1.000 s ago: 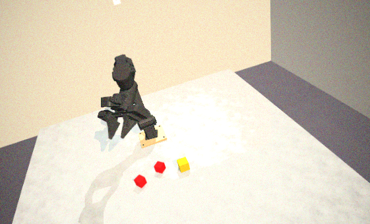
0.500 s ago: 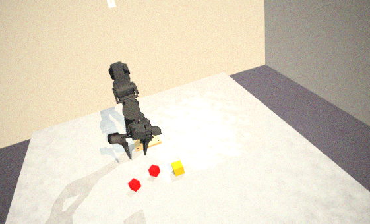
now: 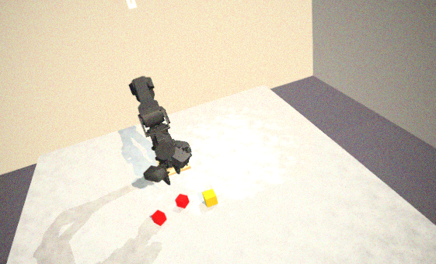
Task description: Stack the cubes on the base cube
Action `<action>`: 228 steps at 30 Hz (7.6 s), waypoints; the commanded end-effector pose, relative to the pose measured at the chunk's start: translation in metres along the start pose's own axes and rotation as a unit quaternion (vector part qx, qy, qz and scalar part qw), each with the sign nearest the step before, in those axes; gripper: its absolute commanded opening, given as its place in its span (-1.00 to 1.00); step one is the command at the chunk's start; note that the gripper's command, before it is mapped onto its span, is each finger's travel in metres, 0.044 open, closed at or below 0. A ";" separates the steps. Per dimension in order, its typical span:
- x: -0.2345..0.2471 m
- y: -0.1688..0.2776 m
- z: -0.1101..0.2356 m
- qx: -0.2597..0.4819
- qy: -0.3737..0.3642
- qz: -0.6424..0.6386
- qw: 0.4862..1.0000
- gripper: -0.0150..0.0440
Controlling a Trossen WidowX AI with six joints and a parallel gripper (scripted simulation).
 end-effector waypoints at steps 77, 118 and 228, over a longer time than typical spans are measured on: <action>-0.002 -0.003 -0.048 0.000 -0.010 0.011 1.000 -0.14; 0.012 -0.046 -0.016 0.001 -0.011 -0.299 0.954 -0.14; 0.041 -0.106 -0.046 0.005 -0.010 -0.670 0.742 0.20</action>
Point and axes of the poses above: the point midway between the two fingers, 35 mm back from their tips, its own z axis back along the fingers, its own x axis across the jaws, y = z × x, the point moved 5 cm from there along z, back along the fingers, and after that the axes turned 15 degrees about z, right-handed, at the moved point
